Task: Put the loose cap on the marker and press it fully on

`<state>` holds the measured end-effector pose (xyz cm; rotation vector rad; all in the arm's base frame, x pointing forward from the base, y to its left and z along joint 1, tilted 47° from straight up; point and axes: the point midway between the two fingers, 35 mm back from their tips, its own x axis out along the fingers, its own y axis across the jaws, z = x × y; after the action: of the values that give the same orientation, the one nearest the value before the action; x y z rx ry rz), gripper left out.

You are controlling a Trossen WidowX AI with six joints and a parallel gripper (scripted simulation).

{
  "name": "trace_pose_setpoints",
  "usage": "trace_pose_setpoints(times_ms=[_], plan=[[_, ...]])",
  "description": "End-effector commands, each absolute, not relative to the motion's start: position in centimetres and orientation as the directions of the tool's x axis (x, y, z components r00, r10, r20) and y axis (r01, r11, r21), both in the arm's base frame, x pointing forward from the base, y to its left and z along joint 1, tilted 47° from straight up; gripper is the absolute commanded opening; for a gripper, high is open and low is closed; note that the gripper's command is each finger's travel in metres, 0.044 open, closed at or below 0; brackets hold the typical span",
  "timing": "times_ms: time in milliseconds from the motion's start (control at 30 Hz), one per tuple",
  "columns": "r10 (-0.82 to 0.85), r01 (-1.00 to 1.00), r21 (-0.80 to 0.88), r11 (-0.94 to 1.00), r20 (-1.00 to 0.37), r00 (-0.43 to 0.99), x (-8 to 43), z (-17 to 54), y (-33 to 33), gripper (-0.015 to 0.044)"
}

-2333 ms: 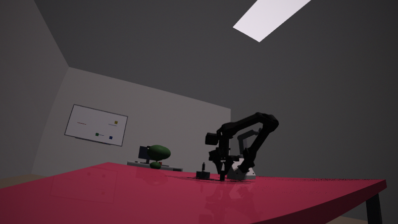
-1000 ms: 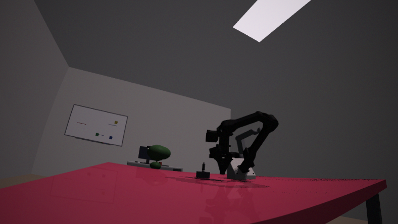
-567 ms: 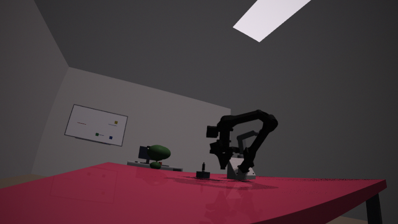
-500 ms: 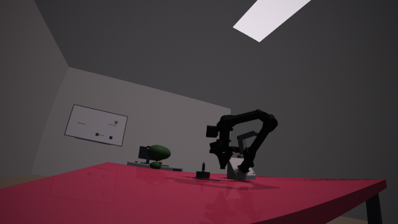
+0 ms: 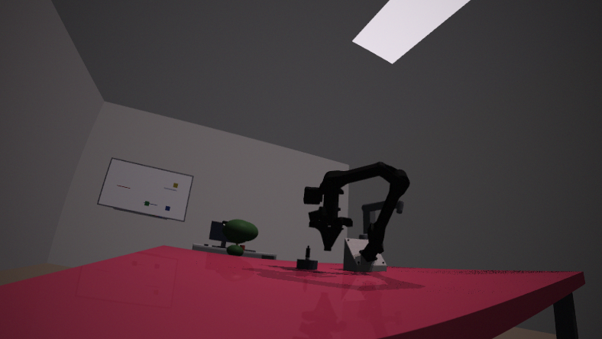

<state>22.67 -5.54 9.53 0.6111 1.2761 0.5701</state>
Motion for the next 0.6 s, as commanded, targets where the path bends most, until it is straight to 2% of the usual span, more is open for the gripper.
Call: trace_pose_setpoints(times_ms=[0, 567], plan=[[0.691, -0.051, 0.696, 0.716, -0.696, 0.197, 22.9, 9.1, -6.7, 0.0], [0.689, -0.052, 0.694, 0.718, -0.697, 0.197, 23.6, 7.0, -11.4, 0.0]])
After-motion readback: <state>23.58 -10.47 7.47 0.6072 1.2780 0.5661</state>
